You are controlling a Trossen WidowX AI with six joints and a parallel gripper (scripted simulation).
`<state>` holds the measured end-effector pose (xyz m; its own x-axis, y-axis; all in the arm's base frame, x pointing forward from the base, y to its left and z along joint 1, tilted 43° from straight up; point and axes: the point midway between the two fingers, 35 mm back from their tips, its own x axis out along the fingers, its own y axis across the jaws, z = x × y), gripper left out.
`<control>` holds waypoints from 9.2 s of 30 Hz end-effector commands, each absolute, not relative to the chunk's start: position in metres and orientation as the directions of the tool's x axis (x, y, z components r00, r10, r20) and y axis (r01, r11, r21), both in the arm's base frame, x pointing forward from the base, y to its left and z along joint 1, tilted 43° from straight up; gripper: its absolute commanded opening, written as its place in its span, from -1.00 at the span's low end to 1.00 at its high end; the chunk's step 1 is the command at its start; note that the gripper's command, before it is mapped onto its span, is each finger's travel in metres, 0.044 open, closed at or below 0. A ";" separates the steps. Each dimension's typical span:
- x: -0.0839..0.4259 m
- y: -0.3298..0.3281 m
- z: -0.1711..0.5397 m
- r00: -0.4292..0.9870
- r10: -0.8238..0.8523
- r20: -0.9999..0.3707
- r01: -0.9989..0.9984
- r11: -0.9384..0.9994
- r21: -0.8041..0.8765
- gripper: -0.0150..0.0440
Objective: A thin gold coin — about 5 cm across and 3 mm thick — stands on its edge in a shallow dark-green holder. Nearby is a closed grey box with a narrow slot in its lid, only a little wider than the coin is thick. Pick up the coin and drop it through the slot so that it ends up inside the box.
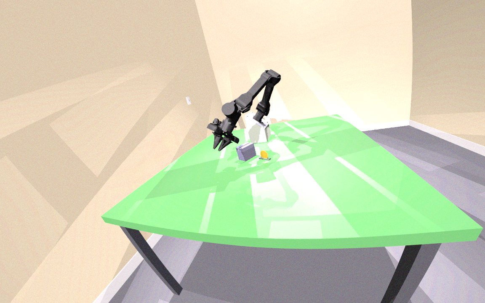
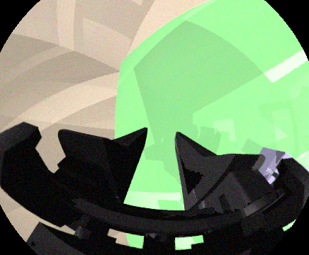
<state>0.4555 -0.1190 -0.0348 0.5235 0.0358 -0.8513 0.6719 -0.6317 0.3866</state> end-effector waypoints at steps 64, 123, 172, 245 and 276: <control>0.368 0.081 0.011 0.119 0.673 -0.730 0.850 -0.449 -0.276 0.05; 0.367 0.050 0.044 0.130 0.670 -0.731 0.848 -0.457 -0.268 -0.49; 0.358 0.029 0.068 0.118 0.672 -0.731 0.815 0.355 0.458 -0.49; 0.313 -0.045 -0.003 0.123 0.668 -0.734 0.592 0.544 0.594 -0.49; 0.309 -0.046 -0.009 0.125 0.669 -0.732 0.590 0.543 0.597 -0.49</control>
